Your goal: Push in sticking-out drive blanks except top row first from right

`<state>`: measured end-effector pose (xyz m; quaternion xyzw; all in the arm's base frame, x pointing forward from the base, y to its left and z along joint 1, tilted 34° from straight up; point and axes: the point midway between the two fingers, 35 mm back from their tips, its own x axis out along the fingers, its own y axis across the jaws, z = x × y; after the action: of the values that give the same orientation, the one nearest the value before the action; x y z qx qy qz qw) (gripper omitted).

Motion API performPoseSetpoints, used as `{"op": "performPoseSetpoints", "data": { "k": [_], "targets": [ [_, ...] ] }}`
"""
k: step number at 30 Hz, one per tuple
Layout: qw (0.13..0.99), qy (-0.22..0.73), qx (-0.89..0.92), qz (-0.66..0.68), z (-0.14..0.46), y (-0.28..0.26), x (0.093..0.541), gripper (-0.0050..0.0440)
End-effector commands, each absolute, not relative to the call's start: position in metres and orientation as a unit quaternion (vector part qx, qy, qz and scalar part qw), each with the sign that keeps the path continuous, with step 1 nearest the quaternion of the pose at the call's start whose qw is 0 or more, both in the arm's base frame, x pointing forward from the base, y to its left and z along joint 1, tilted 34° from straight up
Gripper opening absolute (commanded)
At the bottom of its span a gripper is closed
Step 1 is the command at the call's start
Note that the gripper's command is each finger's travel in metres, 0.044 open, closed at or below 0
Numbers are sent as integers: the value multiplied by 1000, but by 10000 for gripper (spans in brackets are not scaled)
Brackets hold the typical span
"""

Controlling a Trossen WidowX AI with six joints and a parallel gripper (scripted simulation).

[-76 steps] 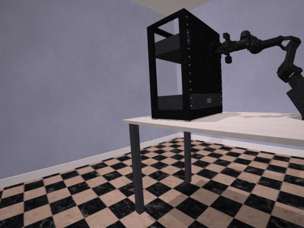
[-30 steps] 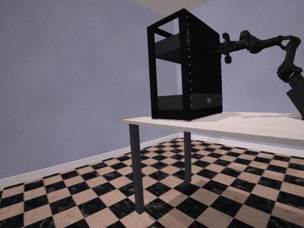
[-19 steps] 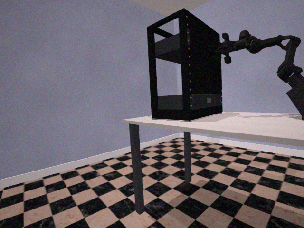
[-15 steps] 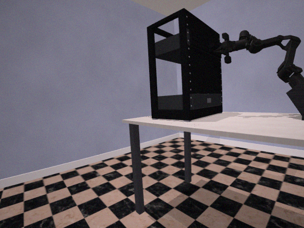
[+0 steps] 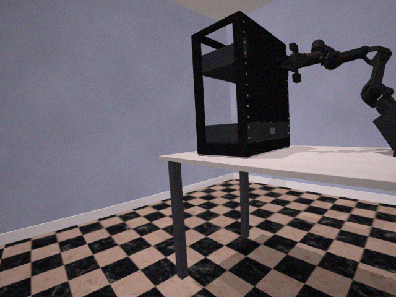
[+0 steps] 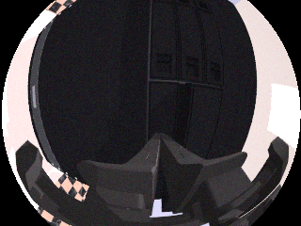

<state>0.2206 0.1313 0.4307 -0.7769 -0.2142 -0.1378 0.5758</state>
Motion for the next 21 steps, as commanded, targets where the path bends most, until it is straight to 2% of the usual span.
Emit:
{"op": "performPoseSetpoints", "data": {
  "k": [1,21],
  "targets": [
    [585,-223,-764,-153,448,126,216,0],
    [585,-223,-764,-153,450,126,217,0]
  ]
}}
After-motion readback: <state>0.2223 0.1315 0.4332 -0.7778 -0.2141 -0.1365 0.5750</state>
